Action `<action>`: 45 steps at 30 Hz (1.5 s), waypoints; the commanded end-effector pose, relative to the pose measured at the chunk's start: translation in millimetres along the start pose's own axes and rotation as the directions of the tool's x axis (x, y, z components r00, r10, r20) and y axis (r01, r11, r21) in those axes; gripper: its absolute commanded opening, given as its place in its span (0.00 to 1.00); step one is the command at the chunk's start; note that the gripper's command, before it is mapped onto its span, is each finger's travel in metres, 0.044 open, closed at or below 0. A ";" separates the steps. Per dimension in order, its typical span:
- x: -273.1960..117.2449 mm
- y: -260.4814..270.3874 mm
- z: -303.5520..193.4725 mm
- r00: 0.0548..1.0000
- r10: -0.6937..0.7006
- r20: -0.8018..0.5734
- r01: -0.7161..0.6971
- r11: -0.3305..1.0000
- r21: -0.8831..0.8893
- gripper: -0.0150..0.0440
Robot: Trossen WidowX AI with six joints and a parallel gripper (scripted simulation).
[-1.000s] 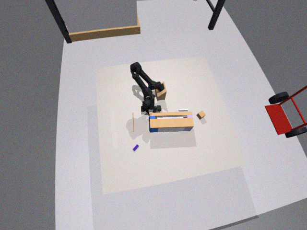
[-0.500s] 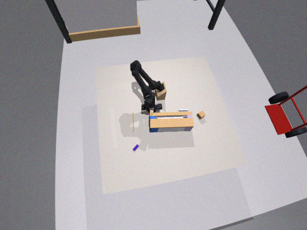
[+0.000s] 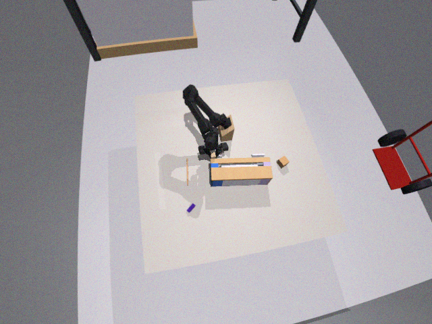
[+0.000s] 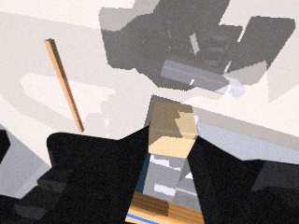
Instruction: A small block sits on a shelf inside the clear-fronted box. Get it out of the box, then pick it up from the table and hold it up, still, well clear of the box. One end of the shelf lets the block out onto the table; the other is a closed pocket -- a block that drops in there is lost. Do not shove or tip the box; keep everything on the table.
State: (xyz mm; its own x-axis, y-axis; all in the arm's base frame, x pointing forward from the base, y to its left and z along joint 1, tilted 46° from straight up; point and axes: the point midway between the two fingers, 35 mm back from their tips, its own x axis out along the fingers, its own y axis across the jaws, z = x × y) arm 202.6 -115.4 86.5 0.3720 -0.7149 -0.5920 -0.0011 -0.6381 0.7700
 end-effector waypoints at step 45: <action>-26.8 -15.0 -15.9 0.999 -0.023 0.032 0.021 -0.376 -0.926 0.25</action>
State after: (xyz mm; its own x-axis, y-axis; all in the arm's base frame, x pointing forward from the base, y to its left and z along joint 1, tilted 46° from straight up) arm 204.8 -85.9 92.3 0.3346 -0.7121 -0.6172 0.9049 0.4257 -0.0005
